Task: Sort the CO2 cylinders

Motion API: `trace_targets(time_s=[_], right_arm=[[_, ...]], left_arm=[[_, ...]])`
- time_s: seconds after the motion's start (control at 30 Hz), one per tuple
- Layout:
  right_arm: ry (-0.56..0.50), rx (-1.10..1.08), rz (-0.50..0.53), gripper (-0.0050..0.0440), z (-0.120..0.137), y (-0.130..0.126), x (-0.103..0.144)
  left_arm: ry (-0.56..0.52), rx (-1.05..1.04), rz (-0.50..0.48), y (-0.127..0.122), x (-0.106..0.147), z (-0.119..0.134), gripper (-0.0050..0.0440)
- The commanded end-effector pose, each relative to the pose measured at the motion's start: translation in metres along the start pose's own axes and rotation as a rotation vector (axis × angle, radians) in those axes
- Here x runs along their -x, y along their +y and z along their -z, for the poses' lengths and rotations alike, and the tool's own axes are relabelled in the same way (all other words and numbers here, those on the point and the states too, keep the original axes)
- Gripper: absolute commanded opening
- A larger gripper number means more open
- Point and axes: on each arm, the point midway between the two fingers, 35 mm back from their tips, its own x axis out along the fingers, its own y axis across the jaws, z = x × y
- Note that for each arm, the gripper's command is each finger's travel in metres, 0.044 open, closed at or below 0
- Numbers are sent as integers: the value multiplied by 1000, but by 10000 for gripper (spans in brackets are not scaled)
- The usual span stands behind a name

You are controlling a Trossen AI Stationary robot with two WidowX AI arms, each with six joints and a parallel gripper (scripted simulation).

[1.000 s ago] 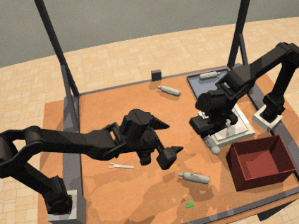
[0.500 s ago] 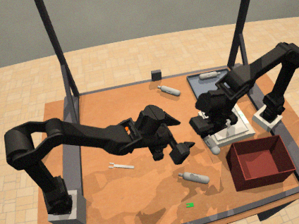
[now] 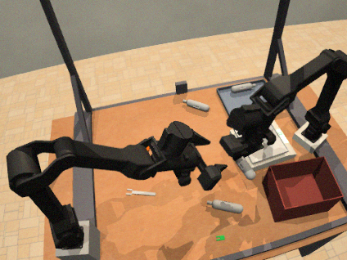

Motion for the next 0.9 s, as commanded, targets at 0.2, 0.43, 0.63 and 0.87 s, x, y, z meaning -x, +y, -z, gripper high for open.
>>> trace_targets(time_s=[0.2,0.43,0.63,0.87], right_arm=[[-13,-129,7,440,0,-7,-3],[43,-482,51,440,20,-19,26],[79,-673,53,440,31,-10,37],[152,-1028,68,440,49,10,61]], left_arm=[[-1,-3,-34,7,10,-1,-50],[-1,-3,-34,7,10,-1,-50],[-1,-3,-34,7,10,-1,-50],[-1,-3,-34,7,10,-1,-50]])
